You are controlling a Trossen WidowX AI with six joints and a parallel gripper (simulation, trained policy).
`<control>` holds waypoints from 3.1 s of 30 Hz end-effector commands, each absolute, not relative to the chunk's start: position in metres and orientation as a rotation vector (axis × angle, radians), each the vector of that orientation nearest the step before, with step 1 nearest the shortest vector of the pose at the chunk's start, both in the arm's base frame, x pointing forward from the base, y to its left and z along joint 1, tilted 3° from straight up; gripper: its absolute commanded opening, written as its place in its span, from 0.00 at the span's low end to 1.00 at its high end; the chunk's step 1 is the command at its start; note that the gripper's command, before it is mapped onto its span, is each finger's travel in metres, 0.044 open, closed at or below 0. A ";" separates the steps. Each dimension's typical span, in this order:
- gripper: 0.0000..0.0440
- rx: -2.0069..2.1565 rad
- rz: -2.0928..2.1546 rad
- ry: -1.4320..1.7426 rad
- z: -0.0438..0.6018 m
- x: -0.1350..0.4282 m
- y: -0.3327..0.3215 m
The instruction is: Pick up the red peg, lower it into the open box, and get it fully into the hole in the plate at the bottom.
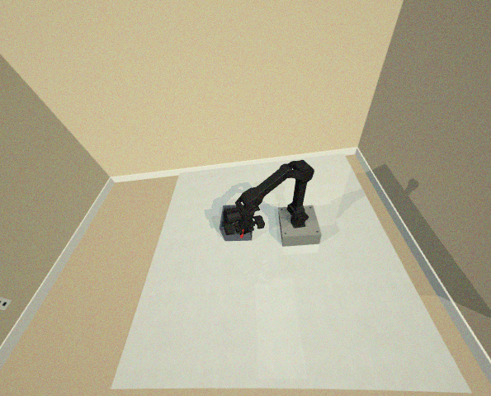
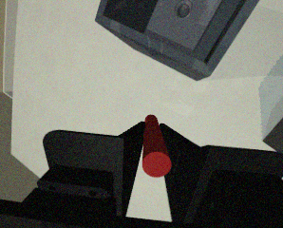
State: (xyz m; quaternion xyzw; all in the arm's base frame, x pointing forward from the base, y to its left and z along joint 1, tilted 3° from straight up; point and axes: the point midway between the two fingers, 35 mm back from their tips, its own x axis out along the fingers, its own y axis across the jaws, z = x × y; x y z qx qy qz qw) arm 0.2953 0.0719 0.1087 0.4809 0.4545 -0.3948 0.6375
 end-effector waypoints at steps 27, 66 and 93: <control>0.00 1.054 -1.036 1.058 0.109 0.313 -0.019; 0.00 1.070 -1.060 1.158 0.033 0.331 -0.083; 0.27 1.189 -0.945 1.308 0.039 0.347 -0.082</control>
